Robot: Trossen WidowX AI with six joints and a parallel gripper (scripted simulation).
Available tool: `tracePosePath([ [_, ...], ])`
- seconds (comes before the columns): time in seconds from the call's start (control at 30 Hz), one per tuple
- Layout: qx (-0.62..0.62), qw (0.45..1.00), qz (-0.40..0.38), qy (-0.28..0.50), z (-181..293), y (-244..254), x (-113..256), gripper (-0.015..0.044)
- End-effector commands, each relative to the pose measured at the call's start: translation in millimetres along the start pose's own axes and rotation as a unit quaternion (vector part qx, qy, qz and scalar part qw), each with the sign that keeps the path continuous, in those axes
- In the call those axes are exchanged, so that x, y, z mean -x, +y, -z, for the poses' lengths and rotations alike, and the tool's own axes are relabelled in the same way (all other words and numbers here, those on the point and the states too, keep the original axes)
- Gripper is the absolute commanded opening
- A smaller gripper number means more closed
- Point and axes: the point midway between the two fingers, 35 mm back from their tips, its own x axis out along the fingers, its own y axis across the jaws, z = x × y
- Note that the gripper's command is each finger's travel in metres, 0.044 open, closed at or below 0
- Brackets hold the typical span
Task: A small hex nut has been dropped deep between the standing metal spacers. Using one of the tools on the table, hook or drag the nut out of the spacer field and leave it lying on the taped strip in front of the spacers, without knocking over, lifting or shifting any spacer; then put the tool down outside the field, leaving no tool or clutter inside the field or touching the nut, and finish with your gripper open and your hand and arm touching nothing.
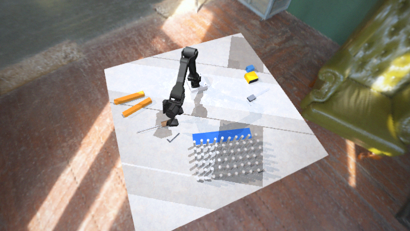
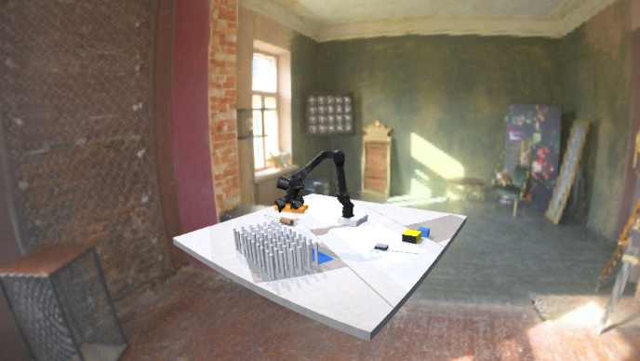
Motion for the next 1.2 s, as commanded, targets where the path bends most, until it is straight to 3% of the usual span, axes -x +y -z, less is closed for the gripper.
tracePosePath([
  [0.0,-0.005,1.000,0.002,0.005,-2.4,-0.2,-4.2,0.0440],
  [0.43,-0.005,1.000,0.002,0.005,-3.9,0.6,-3.3,0.0440],
  [0.63,-0.005,1.000,0.002,0.005,-3.9,0.6,-3.3,0.0282],
  [1.17,-0.005,1.000,0.002,0.005,-10.3,-0.5,-13.9,0.0280],
])
